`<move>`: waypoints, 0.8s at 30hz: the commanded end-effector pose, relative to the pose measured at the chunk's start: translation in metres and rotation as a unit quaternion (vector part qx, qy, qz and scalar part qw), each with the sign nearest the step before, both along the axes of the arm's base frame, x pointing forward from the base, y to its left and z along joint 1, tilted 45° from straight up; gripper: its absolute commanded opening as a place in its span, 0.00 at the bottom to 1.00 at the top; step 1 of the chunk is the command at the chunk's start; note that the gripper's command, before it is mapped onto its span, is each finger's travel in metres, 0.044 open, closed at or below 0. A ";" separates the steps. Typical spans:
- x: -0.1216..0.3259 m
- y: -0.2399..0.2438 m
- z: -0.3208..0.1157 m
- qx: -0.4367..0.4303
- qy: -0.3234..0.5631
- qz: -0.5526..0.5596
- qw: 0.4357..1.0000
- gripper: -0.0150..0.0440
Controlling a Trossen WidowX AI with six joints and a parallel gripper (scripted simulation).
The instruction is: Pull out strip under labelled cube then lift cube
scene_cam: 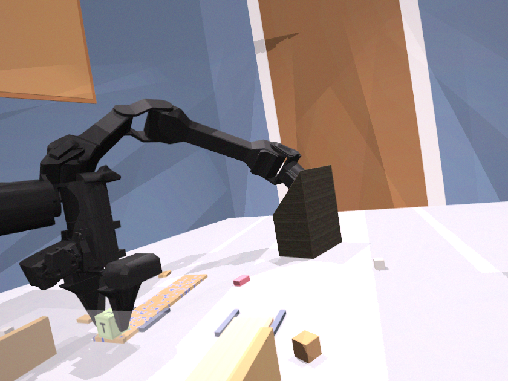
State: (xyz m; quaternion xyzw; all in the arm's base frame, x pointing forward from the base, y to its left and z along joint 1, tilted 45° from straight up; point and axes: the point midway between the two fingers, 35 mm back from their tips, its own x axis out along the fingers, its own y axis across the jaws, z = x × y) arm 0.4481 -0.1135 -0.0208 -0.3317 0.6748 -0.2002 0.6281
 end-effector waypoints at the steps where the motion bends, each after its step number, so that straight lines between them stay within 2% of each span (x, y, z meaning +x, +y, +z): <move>1: -0.002 -0.001 -0.003 -0.002 0.005 0.001 1.000 0.68; 4: -0.002 -0.001 -0.003 -0.002 0.005 0.001 1.000 0.68; 8: -0.001 0.000 -0.001 0.000 0.001 0.000 1.000 0.50; 16: -0.001 0.000 -0.001 0.000 0.001 0.000 1.000 0.41; 20: -0.003 0.001 0.000 0.000 0.002 0.000 1.000 0.25; 24: -0.015 0.010 0.006 0.000 0.003 0.000 1.000 0.25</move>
